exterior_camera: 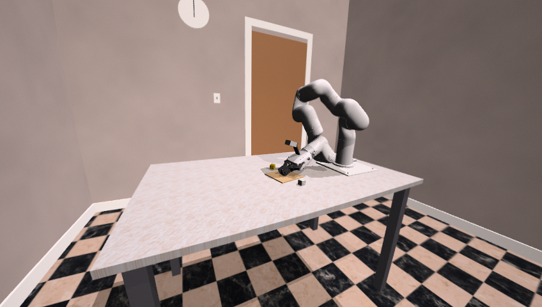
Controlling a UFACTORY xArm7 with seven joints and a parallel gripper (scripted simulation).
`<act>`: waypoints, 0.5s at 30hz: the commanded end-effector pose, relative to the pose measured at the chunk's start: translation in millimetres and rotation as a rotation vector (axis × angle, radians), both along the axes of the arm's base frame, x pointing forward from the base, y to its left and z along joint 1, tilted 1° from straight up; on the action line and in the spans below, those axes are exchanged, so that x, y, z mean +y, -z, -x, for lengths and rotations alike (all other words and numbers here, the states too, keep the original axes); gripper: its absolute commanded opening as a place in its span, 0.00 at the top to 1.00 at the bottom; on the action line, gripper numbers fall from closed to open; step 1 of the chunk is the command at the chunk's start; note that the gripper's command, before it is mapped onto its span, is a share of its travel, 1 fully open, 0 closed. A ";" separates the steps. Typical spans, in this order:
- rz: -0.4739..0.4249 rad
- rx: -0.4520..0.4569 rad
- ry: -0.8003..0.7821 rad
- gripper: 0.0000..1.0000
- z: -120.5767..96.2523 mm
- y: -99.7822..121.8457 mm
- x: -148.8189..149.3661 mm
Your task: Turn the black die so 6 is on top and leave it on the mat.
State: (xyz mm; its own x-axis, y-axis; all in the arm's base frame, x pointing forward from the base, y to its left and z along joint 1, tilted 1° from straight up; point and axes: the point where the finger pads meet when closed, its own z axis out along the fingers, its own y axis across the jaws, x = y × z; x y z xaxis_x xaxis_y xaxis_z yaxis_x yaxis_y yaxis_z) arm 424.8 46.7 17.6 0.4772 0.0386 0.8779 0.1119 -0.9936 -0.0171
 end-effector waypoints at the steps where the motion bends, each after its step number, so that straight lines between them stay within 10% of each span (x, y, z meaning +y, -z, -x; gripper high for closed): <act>1: 0.000 -0.004 0.000 0.67 -0.6 -1.3 0.1; 15: 0.000 -0.004 0.000 0.58 -0.6 -1.3 0.1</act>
